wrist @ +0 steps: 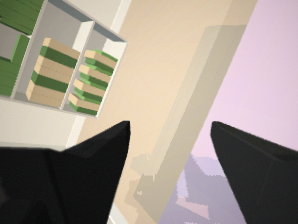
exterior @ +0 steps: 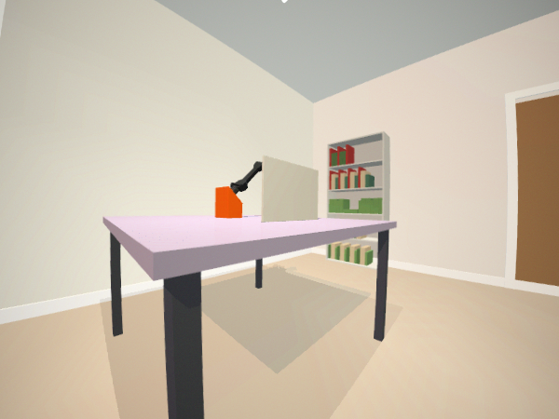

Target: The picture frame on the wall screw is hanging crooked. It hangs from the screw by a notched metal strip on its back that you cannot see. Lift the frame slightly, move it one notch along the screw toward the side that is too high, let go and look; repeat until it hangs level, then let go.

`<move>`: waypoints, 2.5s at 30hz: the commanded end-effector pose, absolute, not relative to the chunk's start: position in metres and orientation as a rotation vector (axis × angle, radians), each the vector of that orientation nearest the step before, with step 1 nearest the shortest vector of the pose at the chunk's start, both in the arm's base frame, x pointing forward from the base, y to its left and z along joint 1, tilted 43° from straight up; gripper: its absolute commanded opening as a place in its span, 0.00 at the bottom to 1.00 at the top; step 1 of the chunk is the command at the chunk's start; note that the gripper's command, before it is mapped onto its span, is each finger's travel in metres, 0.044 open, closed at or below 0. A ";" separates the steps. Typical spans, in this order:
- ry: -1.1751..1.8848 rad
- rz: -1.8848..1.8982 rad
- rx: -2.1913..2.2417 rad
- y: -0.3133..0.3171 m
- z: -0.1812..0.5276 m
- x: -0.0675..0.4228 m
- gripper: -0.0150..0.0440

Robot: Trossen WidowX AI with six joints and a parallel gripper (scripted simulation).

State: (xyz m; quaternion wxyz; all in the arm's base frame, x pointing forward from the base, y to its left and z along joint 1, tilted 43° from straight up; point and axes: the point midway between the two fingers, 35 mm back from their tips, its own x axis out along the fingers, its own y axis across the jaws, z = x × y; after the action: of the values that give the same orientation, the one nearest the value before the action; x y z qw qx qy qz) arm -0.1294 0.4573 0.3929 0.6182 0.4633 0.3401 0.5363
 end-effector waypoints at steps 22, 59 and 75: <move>0.488 0.436 1.679 0.195 0.301 0.173 0.69; 0.105 0.038 2.019 0.056 0.175 0.204 0.69; 0.105 0.038 2.019 0.056 0.175 0.204 0.69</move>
State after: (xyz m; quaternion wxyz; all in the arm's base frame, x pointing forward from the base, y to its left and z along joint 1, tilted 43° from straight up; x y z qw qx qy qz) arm 0.2043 0.0553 0.1758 0.5325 0.8453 0.0412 0.0157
